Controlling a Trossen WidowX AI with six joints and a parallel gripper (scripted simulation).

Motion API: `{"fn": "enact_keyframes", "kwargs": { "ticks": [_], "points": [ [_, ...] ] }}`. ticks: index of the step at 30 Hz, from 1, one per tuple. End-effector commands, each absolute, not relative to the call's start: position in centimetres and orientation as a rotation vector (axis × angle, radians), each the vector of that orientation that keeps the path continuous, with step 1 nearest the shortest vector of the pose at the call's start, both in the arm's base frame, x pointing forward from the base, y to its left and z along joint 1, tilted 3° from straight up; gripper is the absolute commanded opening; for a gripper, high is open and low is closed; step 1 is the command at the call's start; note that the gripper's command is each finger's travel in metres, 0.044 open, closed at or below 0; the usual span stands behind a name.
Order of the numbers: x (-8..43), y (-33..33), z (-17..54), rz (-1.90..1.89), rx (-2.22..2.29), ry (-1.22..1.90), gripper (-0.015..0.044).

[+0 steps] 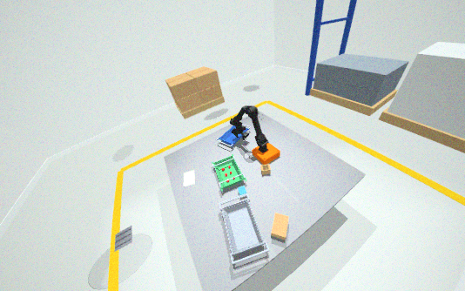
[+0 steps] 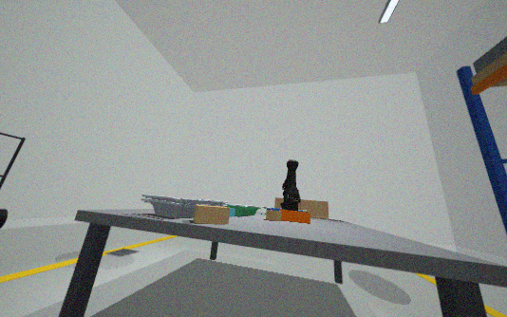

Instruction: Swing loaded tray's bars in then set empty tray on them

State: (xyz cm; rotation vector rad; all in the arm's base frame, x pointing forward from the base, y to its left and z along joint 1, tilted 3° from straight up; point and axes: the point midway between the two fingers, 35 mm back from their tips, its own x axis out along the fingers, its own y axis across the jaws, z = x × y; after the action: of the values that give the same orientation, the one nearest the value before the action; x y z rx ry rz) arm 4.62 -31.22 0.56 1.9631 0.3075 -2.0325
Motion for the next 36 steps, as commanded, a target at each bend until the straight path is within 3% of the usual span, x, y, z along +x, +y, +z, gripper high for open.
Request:
{"fn": "enact_keyframes", "kwargs": {
  "ticks": [1, 6, 36],
  "points": [
    [4.67, -31.20, 0.43, -2.033, 1.970, 0.305, 0.0308],
    [4.67, -31.20, 0.43, -2.033, 1.970, 0.305, 0.0235],
    [4.67, -31.20, 0.43, -2.033, 1.970, 0.305, 0.0035]
  ]
}}
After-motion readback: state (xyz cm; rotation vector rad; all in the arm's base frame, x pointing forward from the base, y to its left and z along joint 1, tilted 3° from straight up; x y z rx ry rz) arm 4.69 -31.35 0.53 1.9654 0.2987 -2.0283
